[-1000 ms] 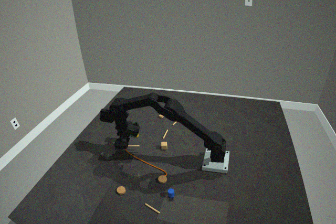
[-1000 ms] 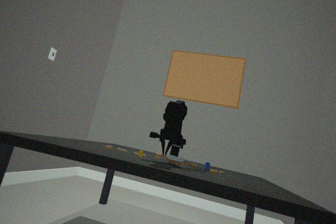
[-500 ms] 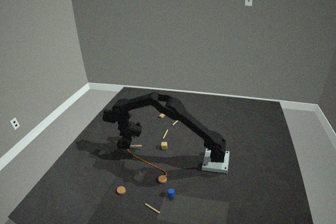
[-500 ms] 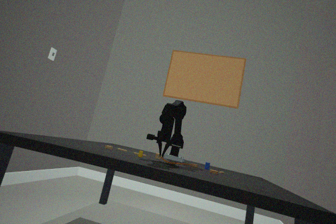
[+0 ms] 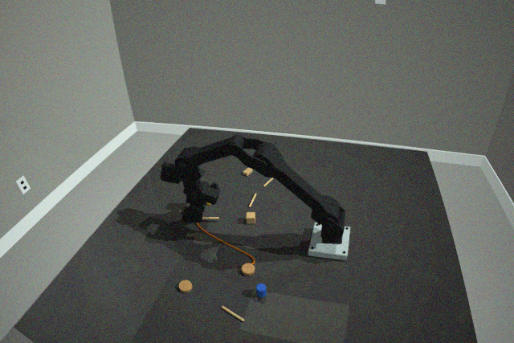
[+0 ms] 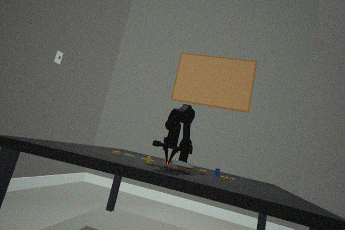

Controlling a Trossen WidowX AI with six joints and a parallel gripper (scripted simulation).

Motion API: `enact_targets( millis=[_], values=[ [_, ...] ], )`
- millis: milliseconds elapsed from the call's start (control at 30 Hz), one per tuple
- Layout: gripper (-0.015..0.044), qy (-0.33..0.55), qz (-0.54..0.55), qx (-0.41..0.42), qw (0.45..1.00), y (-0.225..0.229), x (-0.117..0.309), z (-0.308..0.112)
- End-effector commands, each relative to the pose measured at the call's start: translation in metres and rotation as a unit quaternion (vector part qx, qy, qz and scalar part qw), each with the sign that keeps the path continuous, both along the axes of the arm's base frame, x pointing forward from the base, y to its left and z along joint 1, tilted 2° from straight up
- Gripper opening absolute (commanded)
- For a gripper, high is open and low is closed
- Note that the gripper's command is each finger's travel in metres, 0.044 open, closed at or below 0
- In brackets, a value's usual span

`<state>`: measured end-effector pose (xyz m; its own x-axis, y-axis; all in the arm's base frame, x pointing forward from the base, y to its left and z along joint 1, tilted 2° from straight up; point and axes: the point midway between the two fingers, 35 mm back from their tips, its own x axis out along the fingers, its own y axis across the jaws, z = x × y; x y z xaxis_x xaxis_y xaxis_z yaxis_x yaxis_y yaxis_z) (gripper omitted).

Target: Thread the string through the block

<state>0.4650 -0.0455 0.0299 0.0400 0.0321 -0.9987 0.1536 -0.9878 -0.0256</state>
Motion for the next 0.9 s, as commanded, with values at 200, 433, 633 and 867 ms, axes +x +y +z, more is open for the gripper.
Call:
enact_targets(
  millis=[200,433,633,867],
  values=[
    [0.0000,0.000,0.002,0.002,1.000,-0.002,-0.010,0.001],
    [0.0000,0.001,0.002,0.002,1.000,-0.004,-0.017,0.001],
    [0.0000,0.001,0.001,0.002,1.000,-0.005,-0.023,0.001],
    [0.0000,0.001,0.001,0.002,1.000,-0.007,-0.031,0.001]
  ],
)
